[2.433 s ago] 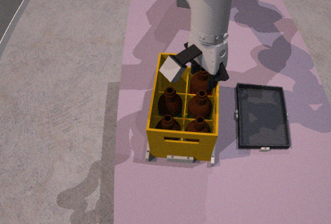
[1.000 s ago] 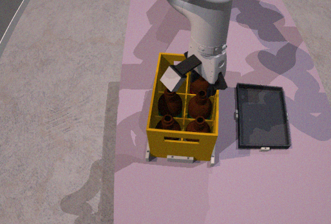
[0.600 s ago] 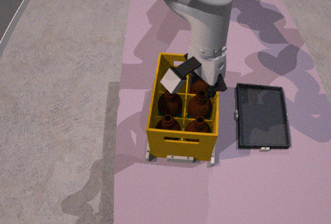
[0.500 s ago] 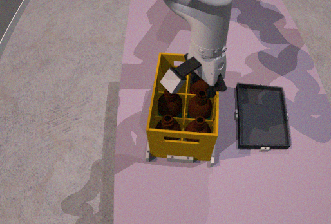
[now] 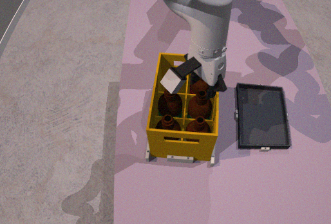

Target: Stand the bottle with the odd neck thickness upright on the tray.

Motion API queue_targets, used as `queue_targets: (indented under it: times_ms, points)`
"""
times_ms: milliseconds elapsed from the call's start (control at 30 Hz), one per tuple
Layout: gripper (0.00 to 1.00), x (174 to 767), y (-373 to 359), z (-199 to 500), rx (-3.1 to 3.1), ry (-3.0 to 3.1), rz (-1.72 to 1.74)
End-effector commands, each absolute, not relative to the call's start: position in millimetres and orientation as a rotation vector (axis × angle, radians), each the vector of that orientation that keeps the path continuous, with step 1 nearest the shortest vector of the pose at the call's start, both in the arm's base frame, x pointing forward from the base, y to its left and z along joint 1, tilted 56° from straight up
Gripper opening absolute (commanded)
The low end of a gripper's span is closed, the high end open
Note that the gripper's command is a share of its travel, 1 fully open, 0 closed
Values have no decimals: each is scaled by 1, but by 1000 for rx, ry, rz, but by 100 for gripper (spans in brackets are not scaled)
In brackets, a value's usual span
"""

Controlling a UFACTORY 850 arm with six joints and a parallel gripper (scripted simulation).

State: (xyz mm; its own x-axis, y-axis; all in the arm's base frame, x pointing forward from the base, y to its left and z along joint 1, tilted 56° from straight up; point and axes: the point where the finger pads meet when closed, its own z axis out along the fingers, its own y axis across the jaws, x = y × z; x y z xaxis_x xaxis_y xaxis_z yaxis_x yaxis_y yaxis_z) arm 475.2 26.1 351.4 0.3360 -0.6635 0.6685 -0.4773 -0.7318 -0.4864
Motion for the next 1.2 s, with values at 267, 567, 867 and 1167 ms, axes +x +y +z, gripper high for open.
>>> queue_targets:
  times_ms: [267, 567, 867, 1167]
  points:
    - [65, 476, 26, 352, -2394, 1038, -1348]
    - [65, 478, 26, 350, -2394, 1038, -1348]
    - [65, 483, 25, 346, -2394, 1038, -1348]
    - [65, 492, 23, 340, -2394, 1038, -1348]
